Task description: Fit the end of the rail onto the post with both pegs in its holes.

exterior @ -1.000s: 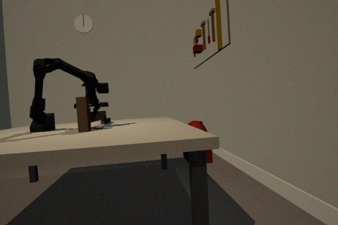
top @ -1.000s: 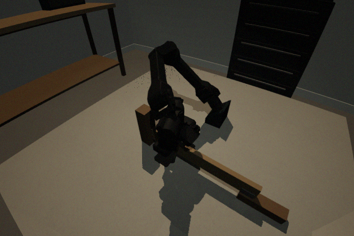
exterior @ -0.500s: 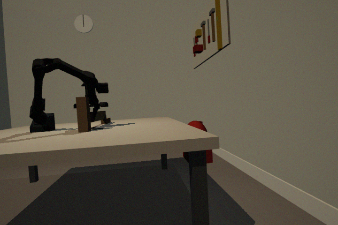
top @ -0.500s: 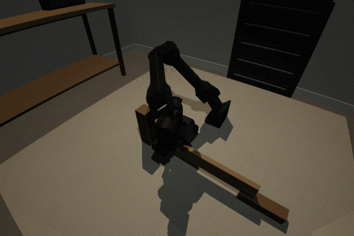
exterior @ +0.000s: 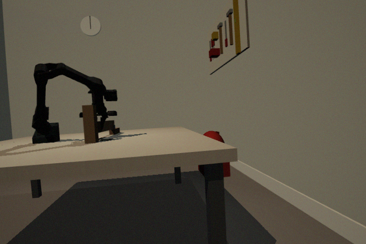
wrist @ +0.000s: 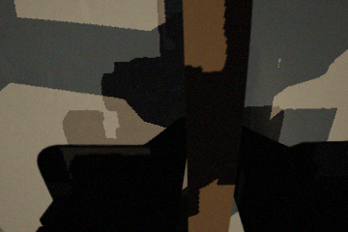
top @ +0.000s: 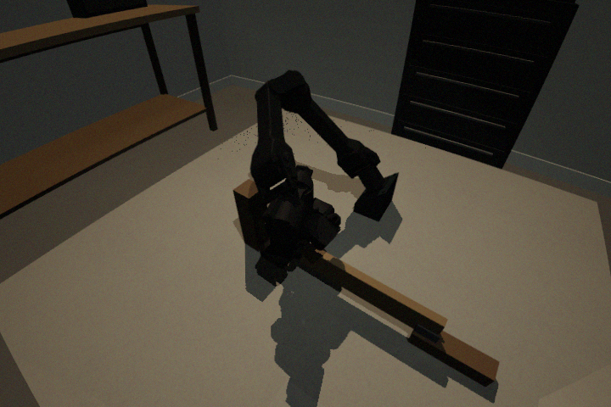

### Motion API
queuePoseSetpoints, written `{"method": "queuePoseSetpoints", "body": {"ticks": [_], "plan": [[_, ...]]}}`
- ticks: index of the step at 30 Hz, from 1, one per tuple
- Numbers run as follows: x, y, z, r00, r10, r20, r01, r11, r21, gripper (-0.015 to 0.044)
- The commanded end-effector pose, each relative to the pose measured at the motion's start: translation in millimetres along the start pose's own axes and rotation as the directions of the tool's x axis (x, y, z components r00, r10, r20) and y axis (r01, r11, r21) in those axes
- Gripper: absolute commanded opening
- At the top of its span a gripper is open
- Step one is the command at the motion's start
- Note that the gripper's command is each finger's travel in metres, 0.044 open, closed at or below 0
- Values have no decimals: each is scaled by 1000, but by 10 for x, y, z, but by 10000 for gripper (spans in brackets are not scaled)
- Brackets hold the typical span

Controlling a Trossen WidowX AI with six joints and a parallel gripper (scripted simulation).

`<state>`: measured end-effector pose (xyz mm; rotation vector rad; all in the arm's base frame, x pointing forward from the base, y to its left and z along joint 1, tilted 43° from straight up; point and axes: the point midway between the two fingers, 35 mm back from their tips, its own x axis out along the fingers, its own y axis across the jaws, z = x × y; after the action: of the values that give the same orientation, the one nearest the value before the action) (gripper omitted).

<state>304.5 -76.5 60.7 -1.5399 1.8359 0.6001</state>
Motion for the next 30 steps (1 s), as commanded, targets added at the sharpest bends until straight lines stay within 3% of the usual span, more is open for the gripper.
{"method": "queuePoseSetpoints", "body": {"ticks": [1,17,30], "plan": [[0,0,0,1000,0,0,0,1000,0,26],[0,0,0,1000,0,0,0,1000,0,440],[-299,6,306,1000,-4,-1,4,1000,-5,440]]}}
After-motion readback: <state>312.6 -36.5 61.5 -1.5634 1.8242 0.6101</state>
